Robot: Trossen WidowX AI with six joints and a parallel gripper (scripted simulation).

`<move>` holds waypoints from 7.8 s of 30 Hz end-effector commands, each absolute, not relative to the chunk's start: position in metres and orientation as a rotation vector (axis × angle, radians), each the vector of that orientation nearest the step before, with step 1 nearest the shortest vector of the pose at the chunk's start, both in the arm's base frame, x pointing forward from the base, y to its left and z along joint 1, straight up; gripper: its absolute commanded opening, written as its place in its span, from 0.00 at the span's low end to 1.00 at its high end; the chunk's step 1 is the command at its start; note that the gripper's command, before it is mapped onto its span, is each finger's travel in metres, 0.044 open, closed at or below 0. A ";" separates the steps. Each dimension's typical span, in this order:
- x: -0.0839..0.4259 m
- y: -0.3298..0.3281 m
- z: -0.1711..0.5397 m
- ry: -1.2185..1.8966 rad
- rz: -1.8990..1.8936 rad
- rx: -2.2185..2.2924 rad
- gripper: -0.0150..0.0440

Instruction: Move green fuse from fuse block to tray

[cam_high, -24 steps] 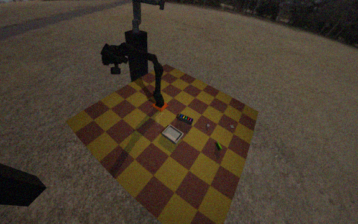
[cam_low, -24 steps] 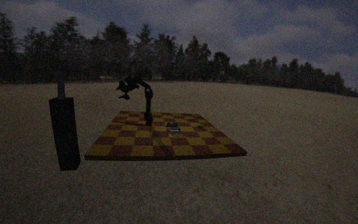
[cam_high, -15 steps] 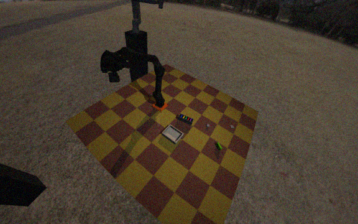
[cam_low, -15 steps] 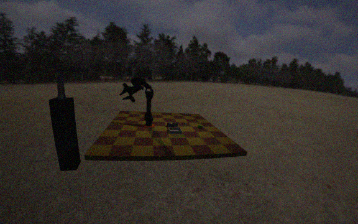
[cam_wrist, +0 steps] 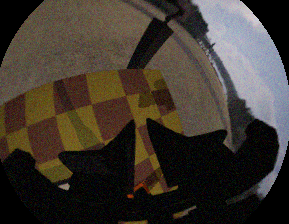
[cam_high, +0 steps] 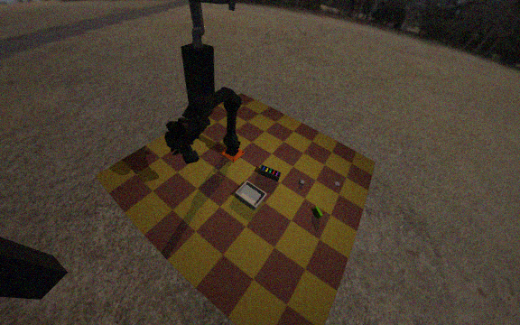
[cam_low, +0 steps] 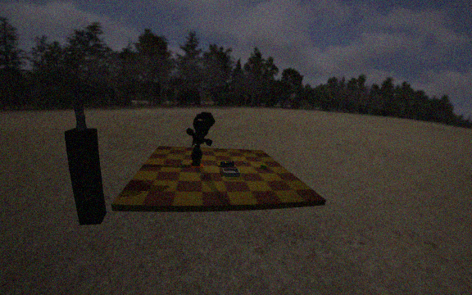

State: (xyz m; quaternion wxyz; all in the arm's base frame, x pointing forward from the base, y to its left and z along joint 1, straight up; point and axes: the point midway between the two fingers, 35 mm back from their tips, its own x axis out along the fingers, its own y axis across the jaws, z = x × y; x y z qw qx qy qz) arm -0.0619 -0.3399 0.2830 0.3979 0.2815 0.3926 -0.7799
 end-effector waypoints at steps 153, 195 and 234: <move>0.282 -0.036 0.091 1.221 -1.141 1.168 0.25; 0.281 -0.036 0.112 1.222 -1.141 1.170 0.25; 0.275 -0.161 0.134 1.215 -1.147 1.162 0.25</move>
